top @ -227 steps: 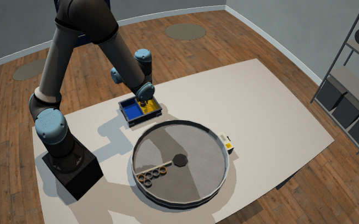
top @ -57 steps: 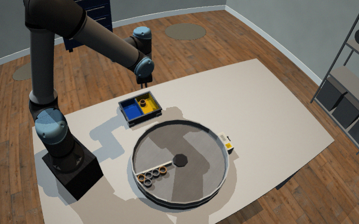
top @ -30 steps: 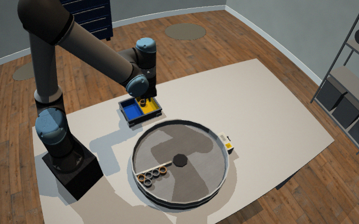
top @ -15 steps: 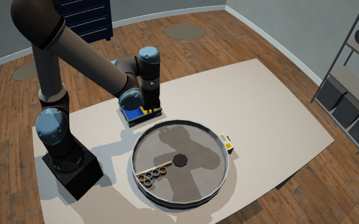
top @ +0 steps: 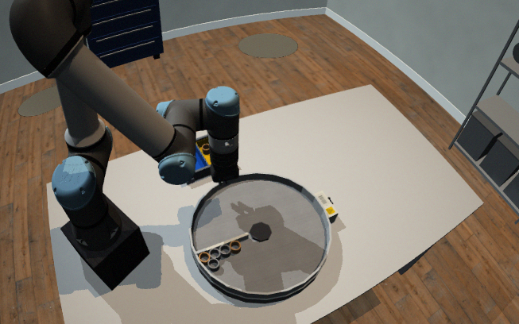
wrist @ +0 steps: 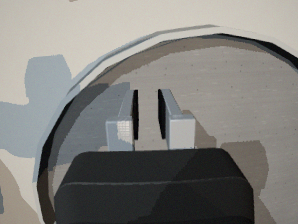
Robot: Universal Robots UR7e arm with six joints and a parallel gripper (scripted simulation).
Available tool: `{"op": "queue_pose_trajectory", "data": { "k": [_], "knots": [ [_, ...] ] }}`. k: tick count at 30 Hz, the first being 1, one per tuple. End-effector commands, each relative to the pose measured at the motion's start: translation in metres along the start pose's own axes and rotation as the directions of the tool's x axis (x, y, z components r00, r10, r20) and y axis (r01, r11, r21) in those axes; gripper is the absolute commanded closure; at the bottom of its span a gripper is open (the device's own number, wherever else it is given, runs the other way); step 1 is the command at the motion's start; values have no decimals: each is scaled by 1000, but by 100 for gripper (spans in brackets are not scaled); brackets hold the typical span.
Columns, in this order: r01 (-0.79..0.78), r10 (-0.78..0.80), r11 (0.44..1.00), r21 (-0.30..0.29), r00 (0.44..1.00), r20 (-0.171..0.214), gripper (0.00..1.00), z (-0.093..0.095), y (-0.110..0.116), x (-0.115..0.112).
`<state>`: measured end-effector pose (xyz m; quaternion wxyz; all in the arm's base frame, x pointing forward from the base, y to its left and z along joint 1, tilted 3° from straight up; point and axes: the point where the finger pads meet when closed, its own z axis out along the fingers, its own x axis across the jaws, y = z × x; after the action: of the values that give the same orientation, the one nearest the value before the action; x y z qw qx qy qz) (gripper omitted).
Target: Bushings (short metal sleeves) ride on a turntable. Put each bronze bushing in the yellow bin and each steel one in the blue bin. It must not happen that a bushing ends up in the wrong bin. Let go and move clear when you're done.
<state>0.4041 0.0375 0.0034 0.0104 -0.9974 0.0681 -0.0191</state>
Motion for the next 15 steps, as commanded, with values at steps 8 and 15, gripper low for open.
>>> {"op": "queue_pose_trajectory", "data": {
  "k": [8,15],
  "knots": [
    [9,-9,1000,5,1000,-3,60,1,67,-1],
    [12,-12,1000,5,1000,-3,60,1,90,-2]
  ]
}}
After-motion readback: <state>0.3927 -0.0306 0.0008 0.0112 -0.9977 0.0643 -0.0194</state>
